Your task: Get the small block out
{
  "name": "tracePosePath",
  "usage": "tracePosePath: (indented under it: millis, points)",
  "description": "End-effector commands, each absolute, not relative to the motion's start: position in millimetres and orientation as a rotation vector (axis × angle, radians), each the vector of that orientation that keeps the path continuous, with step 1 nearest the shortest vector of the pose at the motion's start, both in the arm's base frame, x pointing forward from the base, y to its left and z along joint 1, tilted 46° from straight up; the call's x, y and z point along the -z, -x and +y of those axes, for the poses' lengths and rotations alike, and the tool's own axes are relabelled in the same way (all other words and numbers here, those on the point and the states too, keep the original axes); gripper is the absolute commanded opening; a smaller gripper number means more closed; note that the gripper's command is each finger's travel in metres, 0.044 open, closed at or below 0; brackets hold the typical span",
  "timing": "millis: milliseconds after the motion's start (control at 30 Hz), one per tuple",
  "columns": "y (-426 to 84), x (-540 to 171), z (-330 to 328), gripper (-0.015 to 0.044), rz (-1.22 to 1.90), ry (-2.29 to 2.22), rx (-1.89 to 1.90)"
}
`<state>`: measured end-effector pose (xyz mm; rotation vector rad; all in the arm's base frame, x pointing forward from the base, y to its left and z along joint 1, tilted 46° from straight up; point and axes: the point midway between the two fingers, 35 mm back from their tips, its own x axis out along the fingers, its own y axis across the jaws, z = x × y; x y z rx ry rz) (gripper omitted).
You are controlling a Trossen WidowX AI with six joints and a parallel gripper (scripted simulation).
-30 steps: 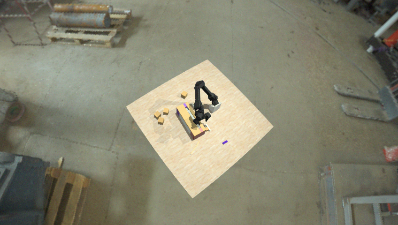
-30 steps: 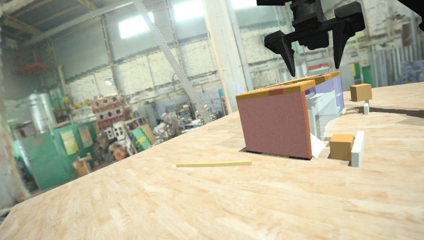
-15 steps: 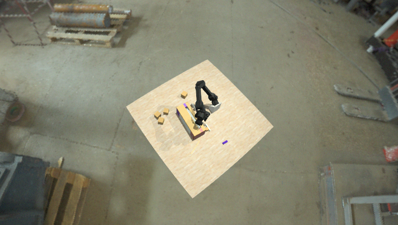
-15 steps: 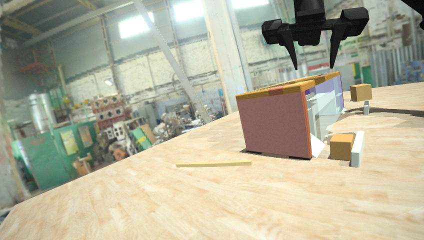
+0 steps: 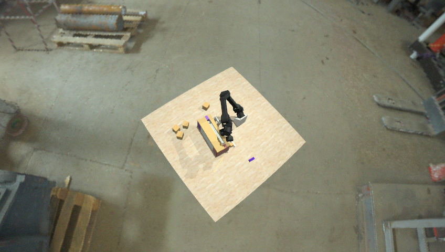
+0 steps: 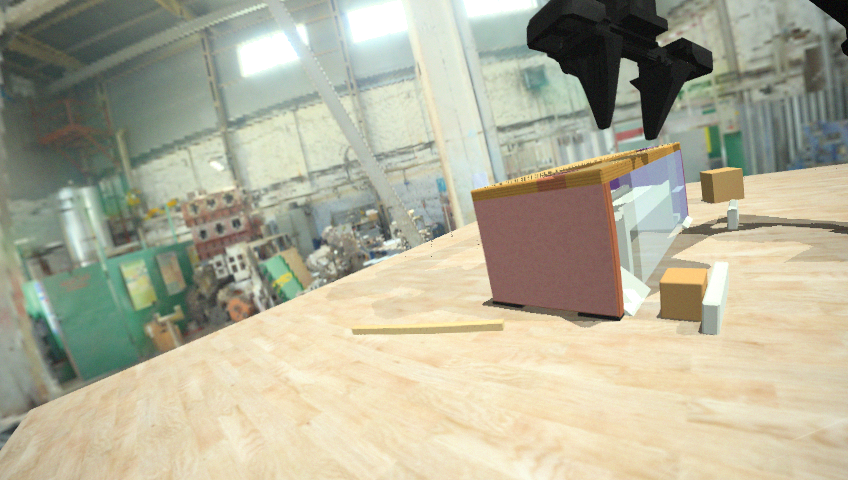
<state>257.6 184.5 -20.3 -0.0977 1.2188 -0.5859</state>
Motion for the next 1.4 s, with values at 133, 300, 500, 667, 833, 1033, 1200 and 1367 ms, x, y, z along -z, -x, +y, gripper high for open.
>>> tracePosePath:
  millis: [133,300,500,667,833,1033,1200,1367]
  points:
    - [-244,33,196,0.0285,1.345,1.174,-0.091]
    - [-240,35,199,0.0285,1.341,1.421,-0.253]
    - [-237,38,203,0.0285,1.321,1.714,-0.452]
    - [-235,39,205,0.0285,1.294,1.946,-0.621]
    - [-232,41,208,0.0285,1.249,2.183,-0.795]
    - [-229,43,210,0.0285,1.180,2.453,-1.014]
    - [-226,45,213,0.0285,1.102,2.678,-1.203]
    - [-224,46,215,0.0285,1.006,2.888,-1.405]
